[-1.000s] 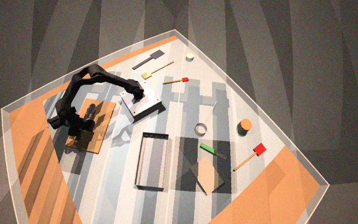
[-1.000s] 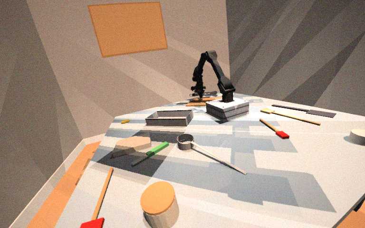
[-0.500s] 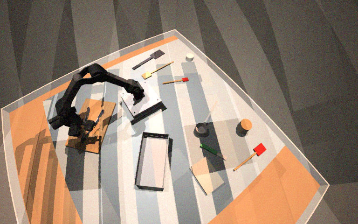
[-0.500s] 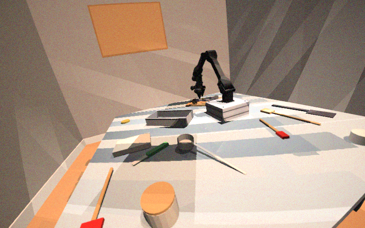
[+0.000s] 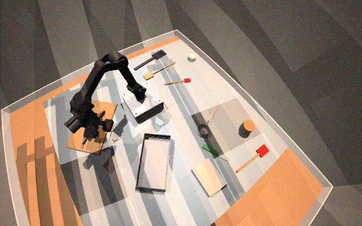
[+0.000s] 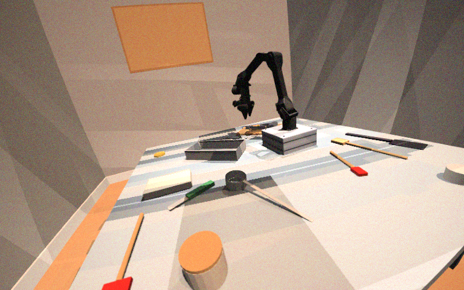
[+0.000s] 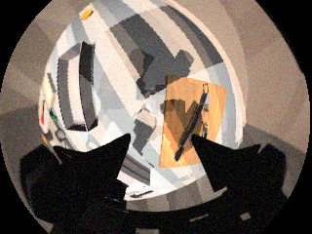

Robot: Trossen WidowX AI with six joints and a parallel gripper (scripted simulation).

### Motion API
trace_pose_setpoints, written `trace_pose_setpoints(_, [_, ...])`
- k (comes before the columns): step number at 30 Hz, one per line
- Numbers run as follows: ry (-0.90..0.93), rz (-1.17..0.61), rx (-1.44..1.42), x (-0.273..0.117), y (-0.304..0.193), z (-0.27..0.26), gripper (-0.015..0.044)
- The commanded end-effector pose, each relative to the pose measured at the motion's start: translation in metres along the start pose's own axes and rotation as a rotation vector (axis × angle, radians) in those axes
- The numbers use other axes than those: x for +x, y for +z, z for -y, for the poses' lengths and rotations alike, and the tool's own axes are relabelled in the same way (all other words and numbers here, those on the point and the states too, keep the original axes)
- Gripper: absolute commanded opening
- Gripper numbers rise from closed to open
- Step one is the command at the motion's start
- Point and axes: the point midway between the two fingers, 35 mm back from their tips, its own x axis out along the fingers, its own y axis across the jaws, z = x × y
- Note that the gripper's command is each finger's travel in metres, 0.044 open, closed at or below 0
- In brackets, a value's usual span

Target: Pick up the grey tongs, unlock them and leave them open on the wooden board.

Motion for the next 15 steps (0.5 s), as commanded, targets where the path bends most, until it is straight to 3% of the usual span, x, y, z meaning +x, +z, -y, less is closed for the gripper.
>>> trace_pose_setpoints(1, [0.012,-0.022,0.012,0.002,-0.008,-0.007,0.0440])
trace_pose_setpoints(9, [0.005,-0.010,0.008,-0.045,-0.007,-0.004,0.0440])
trace_pose_setpoints(15, [0.004,-0.008,0.007,-0.050,-0.007,-0.004,0.0440])
